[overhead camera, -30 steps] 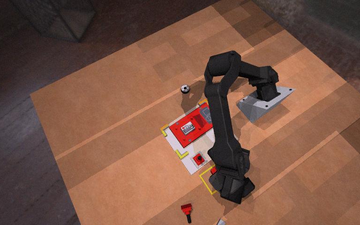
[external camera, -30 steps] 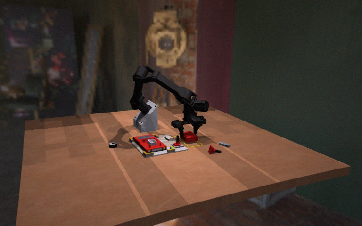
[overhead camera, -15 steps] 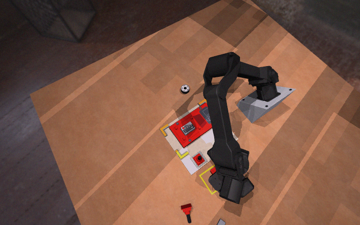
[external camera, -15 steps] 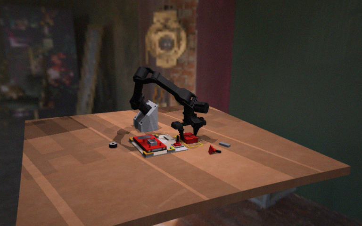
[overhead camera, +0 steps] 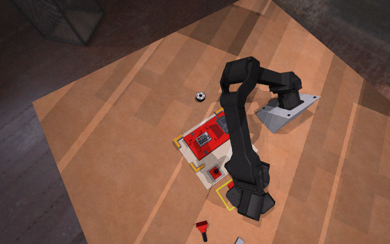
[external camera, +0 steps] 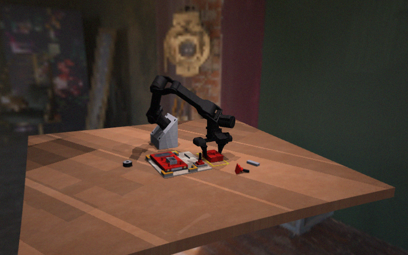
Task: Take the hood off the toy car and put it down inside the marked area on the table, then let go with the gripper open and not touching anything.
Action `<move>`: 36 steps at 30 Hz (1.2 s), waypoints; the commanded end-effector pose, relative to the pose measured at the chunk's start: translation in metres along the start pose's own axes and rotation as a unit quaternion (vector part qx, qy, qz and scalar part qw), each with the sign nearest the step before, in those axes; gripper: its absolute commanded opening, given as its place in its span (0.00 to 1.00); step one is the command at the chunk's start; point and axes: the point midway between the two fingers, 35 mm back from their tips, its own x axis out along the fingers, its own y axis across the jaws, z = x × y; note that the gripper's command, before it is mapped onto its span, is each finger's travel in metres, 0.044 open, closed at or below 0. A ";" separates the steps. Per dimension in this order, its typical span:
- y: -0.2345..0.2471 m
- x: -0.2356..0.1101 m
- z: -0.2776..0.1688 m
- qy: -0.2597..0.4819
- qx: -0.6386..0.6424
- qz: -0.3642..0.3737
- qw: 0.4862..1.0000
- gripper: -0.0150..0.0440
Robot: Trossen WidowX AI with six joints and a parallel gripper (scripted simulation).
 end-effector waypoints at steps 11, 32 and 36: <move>0.002 -0.064 0.002 0.003 0.000 -0.003 1.000 1.00; 0.002 -0.073 0.001 0.004 0.000 -0.004 1.000 1.00; 0.002 -0.073 0.001 0.004 0.000 -0.004 1.000 1.00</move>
